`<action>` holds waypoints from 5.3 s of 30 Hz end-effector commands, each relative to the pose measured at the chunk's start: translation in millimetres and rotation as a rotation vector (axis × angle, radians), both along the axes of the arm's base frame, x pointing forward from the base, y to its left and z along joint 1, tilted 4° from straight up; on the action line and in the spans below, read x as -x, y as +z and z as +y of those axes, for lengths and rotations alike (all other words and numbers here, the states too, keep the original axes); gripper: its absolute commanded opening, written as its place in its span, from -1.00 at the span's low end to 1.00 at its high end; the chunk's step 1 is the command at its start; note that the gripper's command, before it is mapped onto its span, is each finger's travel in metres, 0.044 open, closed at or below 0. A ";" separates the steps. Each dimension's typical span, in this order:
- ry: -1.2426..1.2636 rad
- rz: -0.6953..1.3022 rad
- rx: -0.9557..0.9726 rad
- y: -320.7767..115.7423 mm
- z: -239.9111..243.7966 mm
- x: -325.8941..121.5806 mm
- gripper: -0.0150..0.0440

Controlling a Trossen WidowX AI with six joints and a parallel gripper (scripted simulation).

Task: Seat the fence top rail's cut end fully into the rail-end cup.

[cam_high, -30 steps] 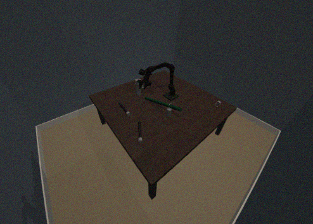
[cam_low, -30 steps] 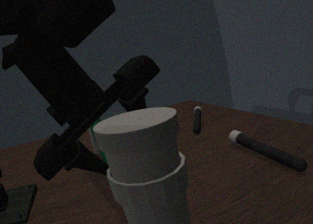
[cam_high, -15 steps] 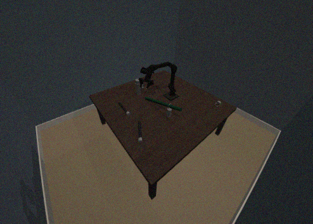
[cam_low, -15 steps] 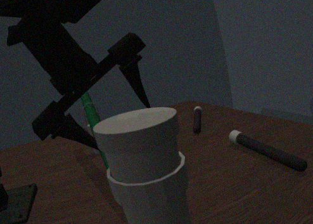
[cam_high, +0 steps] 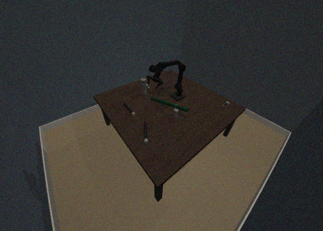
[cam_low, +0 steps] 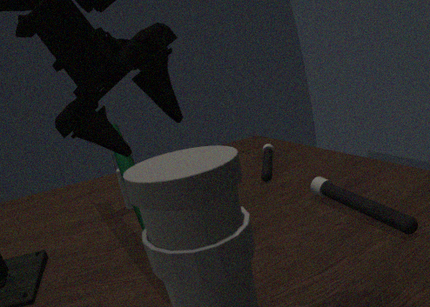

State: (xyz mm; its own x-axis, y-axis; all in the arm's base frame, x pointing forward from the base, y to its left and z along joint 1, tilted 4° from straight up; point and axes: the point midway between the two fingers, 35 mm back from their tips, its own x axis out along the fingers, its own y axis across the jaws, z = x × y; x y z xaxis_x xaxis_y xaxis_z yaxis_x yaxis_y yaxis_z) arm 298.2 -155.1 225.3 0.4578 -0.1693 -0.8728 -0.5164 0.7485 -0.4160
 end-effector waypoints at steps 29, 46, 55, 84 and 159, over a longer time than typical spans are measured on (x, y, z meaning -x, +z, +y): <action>-0.832 -0.188 -0.377 47.7 71.8 9.9 1.00; 0.574 0.498 0.068 -49.5 81.9 -15.3 1.00; 0.717 0.544 0.080 -58.3 83.2 -16.0 1.00; 0.717 0.544 0.080 -108.1 79.6 -16.2 1.00; 0.682 0.596 0.151 -139.4 69.7 -13.9 -0.49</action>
